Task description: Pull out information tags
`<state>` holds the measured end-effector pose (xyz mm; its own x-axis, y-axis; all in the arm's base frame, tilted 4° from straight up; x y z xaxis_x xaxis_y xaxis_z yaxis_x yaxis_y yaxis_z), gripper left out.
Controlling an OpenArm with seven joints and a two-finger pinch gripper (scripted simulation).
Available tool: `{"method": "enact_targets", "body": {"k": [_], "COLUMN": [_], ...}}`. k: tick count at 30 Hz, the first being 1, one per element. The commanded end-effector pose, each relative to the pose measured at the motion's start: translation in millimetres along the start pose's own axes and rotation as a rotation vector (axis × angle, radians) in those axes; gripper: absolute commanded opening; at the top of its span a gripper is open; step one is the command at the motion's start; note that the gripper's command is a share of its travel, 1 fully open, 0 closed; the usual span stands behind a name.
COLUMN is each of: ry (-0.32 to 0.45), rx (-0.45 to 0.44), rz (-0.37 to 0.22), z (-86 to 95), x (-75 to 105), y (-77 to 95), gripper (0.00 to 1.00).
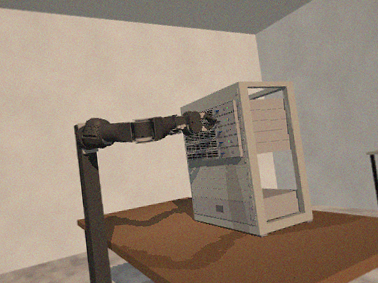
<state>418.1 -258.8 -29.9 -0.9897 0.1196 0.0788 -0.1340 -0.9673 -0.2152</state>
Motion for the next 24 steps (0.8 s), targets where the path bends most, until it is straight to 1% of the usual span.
{"method": "enact_targets", "body": {"k": [1,8,13,17,24], "ry": [0.007,0.006,0.007,0.007,0.006], "rx": [-0.004,-0.005,-0.004,-0.004,-0.005], "rz": [0.005,0.004,0.005,0.005,0.003], "z": [1.4,1.2,1.6,1.6,1.3], "x": [0.6,0.6,10.2,12.6,12.4], "y": [-1.3,-0.9,-1.3,-1.3,-0.6], "gripper": [0.0,0.0,0.0,0.0,0.0]}}
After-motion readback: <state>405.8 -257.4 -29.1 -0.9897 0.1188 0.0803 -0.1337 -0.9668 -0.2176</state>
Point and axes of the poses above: the point where the finger pads meet when closed, its own x axis back along the fingers, its own z axis across the jaws, y = z × x, the point moved 2 cm from there along x, back along the fingers, and after that the axes turned 12 degrees about -x, right-handed, at the moved point
